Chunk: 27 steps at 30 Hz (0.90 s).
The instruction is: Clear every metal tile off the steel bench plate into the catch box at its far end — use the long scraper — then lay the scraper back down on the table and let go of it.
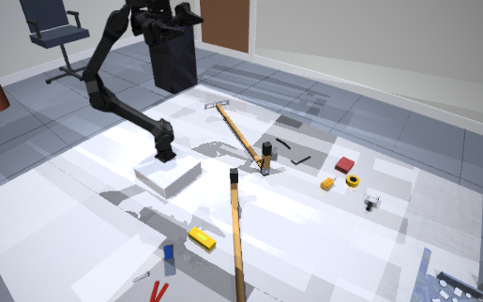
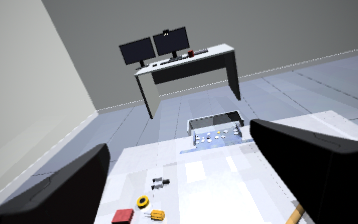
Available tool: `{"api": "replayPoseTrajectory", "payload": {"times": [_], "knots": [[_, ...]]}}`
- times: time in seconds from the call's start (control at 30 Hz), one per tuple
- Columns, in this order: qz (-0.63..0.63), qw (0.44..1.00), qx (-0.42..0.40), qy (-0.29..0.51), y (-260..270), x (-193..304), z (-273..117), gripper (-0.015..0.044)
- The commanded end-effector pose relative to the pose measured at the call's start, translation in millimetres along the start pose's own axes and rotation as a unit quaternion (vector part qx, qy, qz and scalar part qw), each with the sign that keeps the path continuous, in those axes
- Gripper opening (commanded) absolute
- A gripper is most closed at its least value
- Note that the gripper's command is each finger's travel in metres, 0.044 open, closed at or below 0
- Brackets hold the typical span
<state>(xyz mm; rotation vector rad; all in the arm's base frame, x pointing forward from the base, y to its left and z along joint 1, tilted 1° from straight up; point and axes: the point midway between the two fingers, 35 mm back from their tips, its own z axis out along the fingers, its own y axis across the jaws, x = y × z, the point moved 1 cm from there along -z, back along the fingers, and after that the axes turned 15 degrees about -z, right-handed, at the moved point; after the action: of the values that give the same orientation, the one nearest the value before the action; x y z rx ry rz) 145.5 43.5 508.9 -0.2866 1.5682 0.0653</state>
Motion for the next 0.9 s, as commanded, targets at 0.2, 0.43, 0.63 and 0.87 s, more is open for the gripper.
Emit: {"api": "replayPoseTrajectory", "payload": {"times": [0.2,0.43,0.63,0.87], "knots": [[-0.017,0.999,0.035,0.018,-5.4,12.7,8.4,0.044],[-0.024,0.998,0.057,0.03,-10.4,20.8,13.4,0.044],[-0.029,0.996,0.077,0.041,-15.4,28.0,17.4,0.044],[-0.034,0.993,0.099,0.054,-22.0,36.7,21.9,0.044]]}}
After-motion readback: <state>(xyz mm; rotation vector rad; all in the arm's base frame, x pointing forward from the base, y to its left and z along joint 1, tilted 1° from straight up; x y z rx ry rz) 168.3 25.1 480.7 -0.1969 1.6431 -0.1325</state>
